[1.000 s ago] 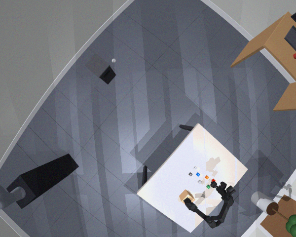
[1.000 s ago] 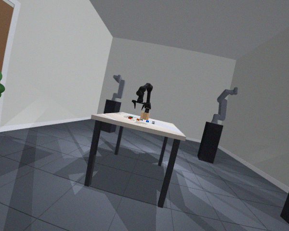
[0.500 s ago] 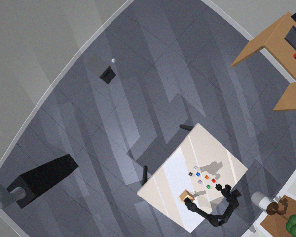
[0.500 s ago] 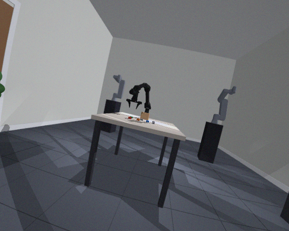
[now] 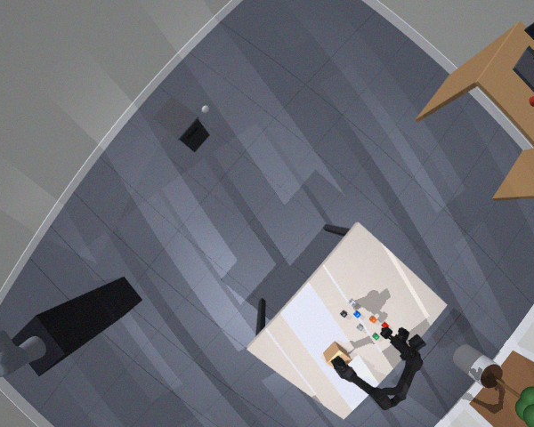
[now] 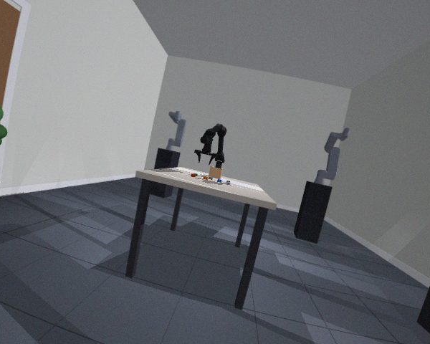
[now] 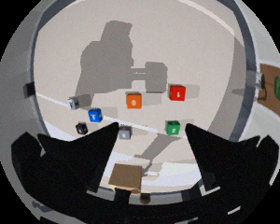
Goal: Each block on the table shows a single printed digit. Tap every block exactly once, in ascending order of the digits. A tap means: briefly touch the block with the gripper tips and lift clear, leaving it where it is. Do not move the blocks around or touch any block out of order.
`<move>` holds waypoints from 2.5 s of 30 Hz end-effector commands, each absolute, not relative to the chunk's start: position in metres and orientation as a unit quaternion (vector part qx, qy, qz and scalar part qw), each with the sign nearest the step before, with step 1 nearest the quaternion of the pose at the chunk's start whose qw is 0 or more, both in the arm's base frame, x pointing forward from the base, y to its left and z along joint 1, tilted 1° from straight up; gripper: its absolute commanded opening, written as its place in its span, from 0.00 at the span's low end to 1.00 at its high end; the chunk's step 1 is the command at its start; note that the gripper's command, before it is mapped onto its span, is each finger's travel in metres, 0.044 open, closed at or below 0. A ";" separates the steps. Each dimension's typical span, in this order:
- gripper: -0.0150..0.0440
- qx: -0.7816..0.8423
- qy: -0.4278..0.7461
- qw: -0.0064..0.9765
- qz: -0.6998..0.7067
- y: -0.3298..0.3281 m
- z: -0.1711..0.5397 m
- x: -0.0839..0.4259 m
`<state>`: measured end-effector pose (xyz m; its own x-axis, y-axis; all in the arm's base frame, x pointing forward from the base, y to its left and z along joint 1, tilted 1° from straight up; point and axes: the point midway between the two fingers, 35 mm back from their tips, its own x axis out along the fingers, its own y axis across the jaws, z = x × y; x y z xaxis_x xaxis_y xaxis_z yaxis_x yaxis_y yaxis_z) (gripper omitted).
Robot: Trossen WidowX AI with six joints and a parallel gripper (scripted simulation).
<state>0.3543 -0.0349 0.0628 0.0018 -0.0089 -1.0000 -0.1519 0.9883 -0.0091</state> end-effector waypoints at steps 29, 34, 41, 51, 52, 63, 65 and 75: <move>0.29 -0.063 0.699 0.710 0.057 0.003 -0.016 0.339; 0.29 -0.063 0.699 0.710 0.057 0.003 -0.022 0.339; 0.29 -0.063 0.699 0.710 0.057 0.003 -0.034 0.340; 0.29 -0.063 0.699 0.710 0.057 0.003 -0.045 0.339; 0.29 -0.063 0.699 0.710 0.057 0.003 -0.045 0.339; 0.29 -0.063 0.699 0.710 0.057 0.003 -0.015 0.339; 0.29 -0.063 0.699 0.710 0.058 0.003 -0.012 0.339; 0.29 -0.063 0.699 0.710 0.057 0.004 0.066 0.338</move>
